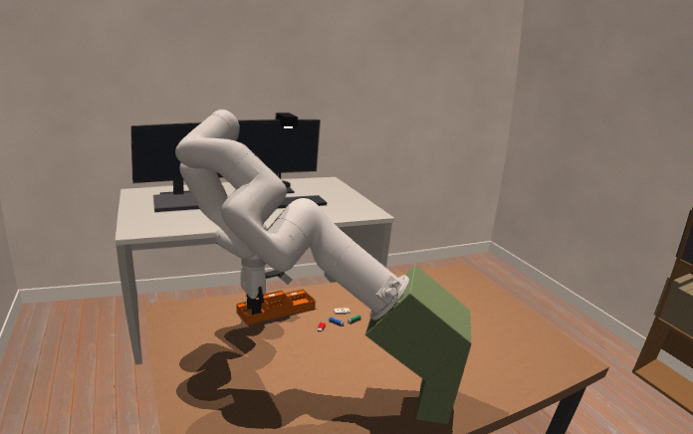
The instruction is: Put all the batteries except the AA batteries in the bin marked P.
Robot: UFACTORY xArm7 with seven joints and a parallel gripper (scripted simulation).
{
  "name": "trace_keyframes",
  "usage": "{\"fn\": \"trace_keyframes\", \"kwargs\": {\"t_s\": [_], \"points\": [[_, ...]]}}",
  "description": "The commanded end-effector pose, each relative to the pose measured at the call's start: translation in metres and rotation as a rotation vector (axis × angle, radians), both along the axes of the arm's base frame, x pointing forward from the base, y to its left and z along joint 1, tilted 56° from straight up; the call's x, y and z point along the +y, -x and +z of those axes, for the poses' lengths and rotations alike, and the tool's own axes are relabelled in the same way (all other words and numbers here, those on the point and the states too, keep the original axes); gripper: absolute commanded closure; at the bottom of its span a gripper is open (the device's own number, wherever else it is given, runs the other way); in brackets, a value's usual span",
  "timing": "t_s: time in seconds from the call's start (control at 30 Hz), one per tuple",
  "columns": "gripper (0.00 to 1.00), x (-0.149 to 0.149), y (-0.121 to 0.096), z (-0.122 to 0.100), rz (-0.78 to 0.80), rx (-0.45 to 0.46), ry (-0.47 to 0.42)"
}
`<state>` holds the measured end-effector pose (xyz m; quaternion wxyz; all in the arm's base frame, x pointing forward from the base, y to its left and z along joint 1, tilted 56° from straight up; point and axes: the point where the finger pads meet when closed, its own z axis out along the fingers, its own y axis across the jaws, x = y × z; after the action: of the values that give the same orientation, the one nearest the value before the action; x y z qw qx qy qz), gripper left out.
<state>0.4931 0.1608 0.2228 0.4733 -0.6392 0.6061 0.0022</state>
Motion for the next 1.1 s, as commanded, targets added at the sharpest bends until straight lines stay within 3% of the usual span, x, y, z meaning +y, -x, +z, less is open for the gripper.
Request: {"fn": "trace_keyframes", "kwargs": {"t_s": [0.0, 0.57, 0.73, 1.07], "points": [[0.67, -0.003, 0.002, 0.003, -0.002, -0.001, 0.000], [0.67, -0.015, 0.013, 0.014, -0.002, -0.001, 0.000], [0.67, -0.030, 0.027, 0.027, -0.002, -0.001, 0.000], [0.67, -0.030, 0.027, 0.027, -0.002, -0.001, 0.000]]}}
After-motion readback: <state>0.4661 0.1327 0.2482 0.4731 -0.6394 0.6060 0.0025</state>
